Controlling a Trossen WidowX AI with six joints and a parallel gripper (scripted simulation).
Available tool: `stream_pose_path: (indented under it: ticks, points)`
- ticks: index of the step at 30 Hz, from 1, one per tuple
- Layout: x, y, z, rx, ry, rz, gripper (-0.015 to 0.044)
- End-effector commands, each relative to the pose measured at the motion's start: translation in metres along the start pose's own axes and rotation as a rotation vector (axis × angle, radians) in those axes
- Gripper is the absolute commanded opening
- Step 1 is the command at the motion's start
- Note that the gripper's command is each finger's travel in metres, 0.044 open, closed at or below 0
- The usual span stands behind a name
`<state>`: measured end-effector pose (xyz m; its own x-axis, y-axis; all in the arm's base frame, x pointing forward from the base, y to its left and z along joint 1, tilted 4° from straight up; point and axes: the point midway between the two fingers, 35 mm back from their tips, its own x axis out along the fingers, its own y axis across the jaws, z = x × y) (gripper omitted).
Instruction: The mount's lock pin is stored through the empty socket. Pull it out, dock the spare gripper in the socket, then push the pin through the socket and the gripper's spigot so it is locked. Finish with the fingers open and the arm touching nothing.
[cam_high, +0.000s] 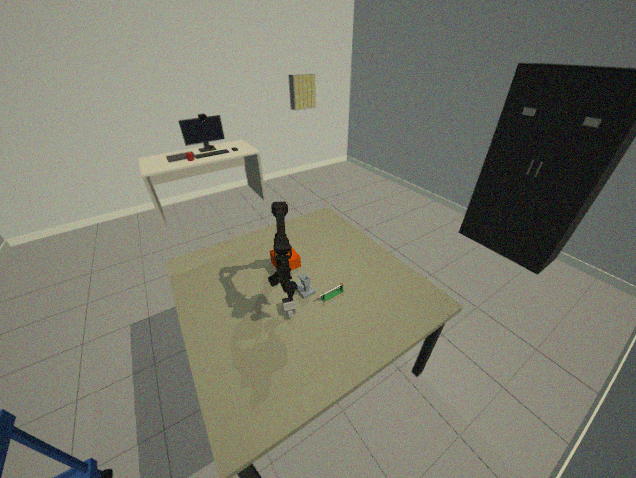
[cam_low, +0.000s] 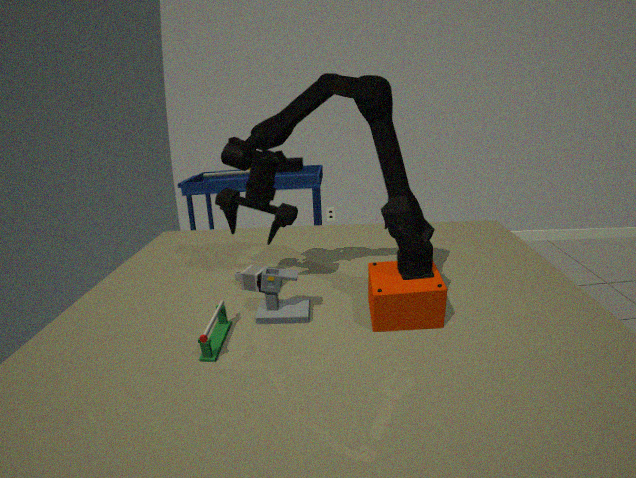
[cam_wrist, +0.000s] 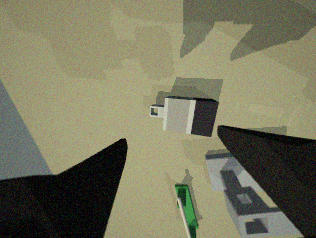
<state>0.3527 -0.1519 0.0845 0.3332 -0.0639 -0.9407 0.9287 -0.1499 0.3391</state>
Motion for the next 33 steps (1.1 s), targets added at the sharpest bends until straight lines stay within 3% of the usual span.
stream_pose_path:
  ticks: [1,10,25,33]
  points:
    - [-0.004,-0.005,-0.002,-0.847,-0.071,0.126,0.0440]
    - [-0.009,-0.003,-0.001,-1.365,-0.174,0.167,0.0440]
    - [-0.007,-0.006,0.001,-1.369,-0.175,0.167,0.0440]
    - [0.040,-0.019,-0.002,-1.381,-0.182,0.164,0.0440]
